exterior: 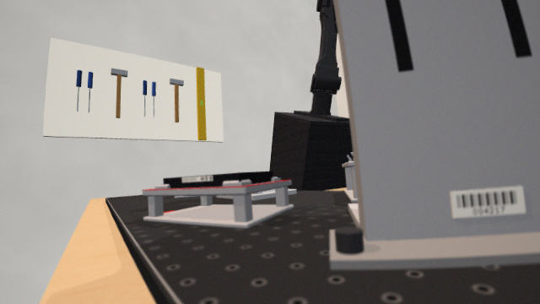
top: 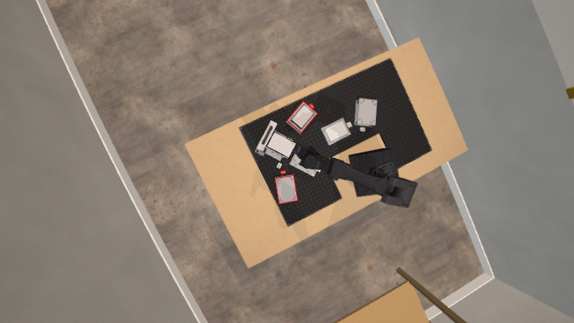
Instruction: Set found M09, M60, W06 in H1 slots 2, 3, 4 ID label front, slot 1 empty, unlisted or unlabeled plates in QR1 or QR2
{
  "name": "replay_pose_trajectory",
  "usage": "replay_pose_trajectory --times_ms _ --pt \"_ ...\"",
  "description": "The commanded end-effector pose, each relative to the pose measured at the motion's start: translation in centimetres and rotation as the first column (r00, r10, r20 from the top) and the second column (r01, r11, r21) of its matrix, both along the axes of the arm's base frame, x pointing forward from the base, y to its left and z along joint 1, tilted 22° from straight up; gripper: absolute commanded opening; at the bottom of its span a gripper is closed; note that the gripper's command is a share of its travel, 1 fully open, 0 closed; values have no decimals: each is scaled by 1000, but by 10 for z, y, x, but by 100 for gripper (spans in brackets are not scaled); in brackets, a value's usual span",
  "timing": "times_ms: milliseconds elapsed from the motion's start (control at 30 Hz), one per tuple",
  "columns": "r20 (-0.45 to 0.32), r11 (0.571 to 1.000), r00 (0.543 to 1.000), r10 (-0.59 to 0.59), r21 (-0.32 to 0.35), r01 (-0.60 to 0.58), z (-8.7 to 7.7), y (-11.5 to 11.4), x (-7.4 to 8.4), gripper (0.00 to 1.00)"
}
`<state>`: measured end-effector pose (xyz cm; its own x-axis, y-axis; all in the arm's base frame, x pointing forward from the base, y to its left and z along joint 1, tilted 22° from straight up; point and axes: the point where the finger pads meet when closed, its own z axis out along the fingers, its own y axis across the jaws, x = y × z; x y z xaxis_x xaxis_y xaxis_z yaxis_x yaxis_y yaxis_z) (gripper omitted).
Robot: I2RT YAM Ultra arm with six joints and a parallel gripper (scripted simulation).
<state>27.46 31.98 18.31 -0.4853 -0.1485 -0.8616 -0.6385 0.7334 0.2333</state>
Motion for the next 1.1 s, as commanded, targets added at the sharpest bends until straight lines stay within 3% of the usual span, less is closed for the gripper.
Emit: replay_pose_trajectory --times_ms 0,1067 --pt "9 1000 1000 -1 9 1 6 1 2 0" --pt "9 1000 1000 -1 10 1 8 5 8 0"
